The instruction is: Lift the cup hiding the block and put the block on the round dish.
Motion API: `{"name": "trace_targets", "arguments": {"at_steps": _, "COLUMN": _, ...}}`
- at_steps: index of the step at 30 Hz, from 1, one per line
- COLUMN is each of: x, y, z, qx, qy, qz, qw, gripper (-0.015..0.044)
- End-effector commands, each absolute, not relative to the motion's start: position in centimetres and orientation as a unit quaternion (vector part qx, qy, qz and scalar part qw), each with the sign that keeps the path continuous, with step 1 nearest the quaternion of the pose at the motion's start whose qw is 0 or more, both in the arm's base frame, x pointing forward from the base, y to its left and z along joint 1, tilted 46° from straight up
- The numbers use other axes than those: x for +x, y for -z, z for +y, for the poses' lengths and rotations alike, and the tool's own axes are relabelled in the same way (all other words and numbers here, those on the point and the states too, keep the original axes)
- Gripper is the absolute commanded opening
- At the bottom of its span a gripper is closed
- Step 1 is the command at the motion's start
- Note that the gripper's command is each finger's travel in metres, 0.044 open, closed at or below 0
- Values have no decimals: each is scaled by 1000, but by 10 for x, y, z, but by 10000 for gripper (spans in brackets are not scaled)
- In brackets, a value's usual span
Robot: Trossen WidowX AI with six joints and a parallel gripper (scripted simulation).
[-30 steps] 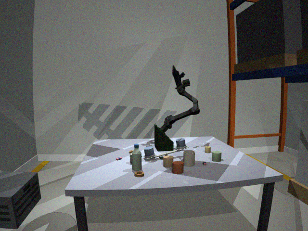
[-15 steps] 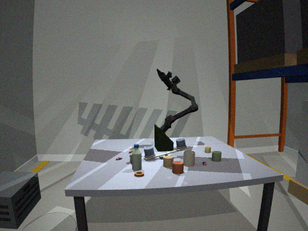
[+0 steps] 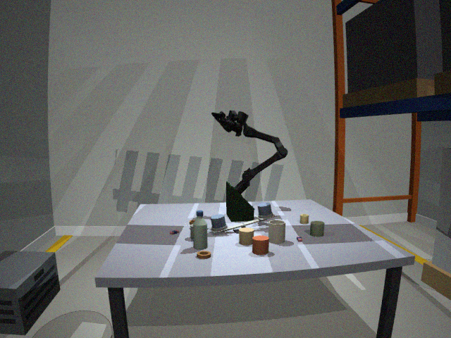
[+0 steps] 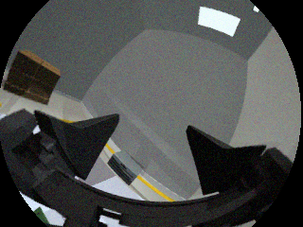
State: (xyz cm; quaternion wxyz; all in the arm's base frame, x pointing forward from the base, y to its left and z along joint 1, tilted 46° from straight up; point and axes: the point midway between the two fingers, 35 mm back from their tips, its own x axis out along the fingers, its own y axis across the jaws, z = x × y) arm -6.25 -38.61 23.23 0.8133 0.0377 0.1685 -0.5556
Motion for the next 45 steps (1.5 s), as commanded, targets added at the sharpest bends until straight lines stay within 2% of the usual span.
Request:
{"name": "trace_targets", "arguments": {"at_steps": 1, "x": -30, "y": -191, "z": -380, "qx": 77, "qy": 492, "qz": 202, "qw": 843, "gripper": 440}}
{"name": "trace_targets", "arguments": {"at_steps": 12, "x": 42, "y": -120, "z": -342, "qx": 149, "qy": 335, "qz": 260, "qw": 893, "gripper": 440}}
{"name": "trace_targets", "arguments": {"at_steps": 25, "x": 111, "y": -64, "z": -264, "qx": 226, "qy": 133, "qz": 300, "qw": 917, "gripper": 440}}
{"name": "trace_targets", "arguments": {"at_steps": 45, "x": 165, "y": -44, "z": -122, "qx": 342, "qy": -153, "qz": 304, "qw": 876, "gripper": 440}}
